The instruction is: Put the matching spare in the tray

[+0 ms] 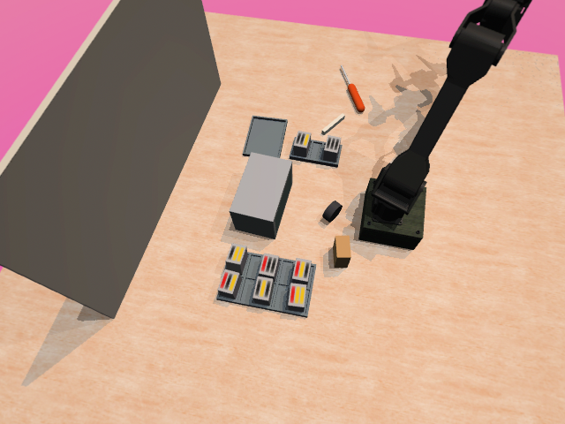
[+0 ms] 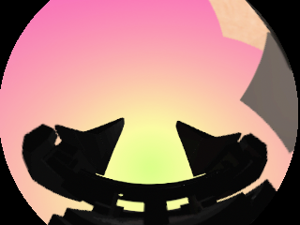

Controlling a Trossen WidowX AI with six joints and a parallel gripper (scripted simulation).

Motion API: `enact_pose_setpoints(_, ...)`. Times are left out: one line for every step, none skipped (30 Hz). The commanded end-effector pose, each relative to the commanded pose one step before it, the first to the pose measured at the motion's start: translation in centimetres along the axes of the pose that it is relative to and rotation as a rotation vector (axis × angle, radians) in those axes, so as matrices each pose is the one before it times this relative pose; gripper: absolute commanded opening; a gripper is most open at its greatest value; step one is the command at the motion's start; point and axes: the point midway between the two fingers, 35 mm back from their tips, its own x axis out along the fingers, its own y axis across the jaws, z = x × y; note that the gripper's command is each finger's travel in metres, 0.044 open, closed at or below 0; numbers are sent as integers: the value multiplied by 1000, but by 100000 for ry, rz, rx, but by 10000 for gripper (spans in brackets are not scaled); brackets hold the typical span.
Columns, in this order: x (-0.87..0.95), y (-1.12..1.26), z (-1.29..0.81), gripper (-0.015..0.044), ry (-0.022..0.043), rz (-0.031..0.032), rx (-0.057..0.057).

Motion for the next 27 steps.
enact_pose_setpoints(0,0,0,426,0,0,0)
enact_pose_setpoints(0,0,0,440,0,0,0)
enact_pose_setpoints(0,0,0,440,0,0,0)
enact_pose_setpoints(0,0,0,440,0,0,0)
enact_pose_setpoints(0,0,0,440,0,0,0)
enact_pose_setpoints(0,0,0,440,0,0,0)
enact_pose_setpoints(97,-57,54,440,-98,-30,679)
enact_pose_setpoints(291,-173,164,440,-301,-88,2033)
enact_pose_setpoints(483,-289,280,440,-523,-137,3379)
enact_pose_setpoints(671,-405,407,440,-775,-170,4711)
enact_pose_setpoints(854,-520,552,440,-1068,-177,6023)
enact_pose_setpoints(1030,-630,717,440,-1410,-145,7305)
enact_pose_setpoints(1117,-680,847,440,-1678,-58,7967)
enact_pose_setpoints(1105,-661,915,440,-1813,62,7933)
enact_pose_setpoints(1086,-634,976,440,-1928,195,7848)
enact_pose_setpoints(1066,-601,1037,440,-2032,339,7758)
enact_pose_setpoints(1016,-487,1101,440,-2175,586,7435)
enact_pose_setpoints(996,-446,1150,440,-2246,743,7330)
enact_pose_setpoints(977,-402,1198,440,-2307,908,7231)
enact_pose_setpoints(957,-354,1243,440,-2354,1080,7127)
enact_pose_setpoints(937,-303,1286,440,-2387,1257,7021)
enact_pose_setpoints(916,-248,1325,440,-2405,1438,6911)
enact_pose_setpoints(894,-190,1361,440,-2408,1622,6798)
enact_pose_setpoints(872,-128,1394,440,-2395,1809,6682)
enact_pose_setpoints(849,-64,1422,440,-2367,1995,6563)
enact_pose_setpoints(826,3,1446,440,-2323,2181,6442)
enact_pose_setpoints(774,-25,1403,440,-2061,2258,6390)
